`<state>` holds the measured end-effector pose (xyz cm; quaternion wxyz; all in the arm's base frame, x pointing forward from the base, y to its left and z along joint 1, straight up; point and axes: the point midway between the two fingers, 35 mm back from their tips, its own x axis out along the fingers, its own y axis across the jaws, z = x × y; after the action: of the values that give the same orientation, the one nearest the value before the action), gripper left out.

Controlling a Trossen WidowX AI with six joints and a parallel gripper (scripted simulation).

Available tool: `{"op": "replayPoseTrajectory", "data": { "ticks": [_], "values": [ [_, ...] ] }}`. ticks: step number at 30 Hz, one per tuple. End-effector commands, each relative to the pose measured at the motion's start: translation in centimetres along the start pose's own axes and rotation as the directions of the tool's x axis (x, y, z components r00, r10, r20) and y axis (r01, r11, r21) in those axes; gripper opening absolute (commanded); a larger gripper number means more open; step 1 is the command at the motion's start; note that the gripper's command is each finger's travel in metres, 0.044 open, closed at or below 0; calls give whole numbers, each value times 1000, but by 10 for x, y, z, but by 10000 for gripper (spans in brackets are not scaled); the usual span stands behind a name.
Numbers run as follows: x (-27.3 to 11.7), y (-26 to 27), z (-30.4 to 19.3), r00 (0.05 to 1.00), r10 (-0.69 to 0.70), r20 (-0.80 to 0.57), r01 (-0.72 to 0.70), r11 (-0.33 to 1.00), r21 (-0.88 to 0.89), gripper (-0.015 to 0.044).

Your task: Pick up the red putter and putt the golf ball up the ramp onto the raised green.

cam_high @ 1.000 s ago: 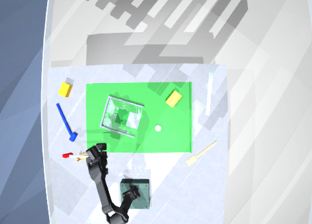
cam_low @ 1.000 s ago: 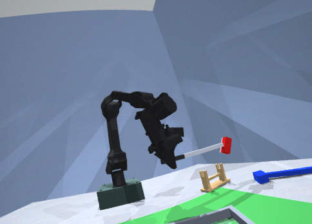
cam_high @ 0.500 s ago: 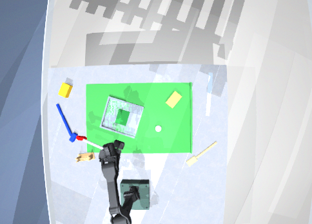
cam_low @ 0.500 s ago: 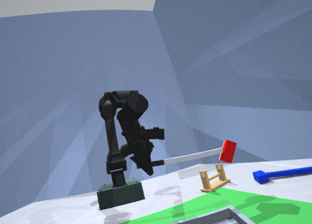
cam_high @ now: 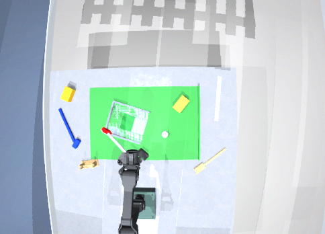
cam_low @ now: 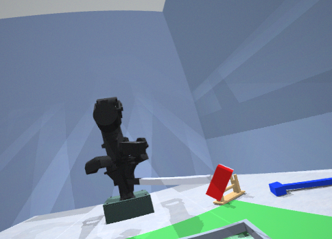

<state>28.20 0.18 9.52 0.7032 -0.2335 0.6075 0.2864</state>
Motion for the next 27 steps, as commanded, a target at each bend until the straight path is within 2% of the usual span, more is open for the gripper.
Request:
{"op": "replayPoseTrajectory", "data": {
  "ticks": [1, 14, 27],
  "values": [
    [-8, -14, -20, 1000, -23, -8, 24, 991, 131, 0],
    [-21, -41, -81, 997, -49, -62, 72, 882, 465, 0],
    [-34, -52, -144, 992, -51, -116, 121, 663, 739, 0]
  ]
}}
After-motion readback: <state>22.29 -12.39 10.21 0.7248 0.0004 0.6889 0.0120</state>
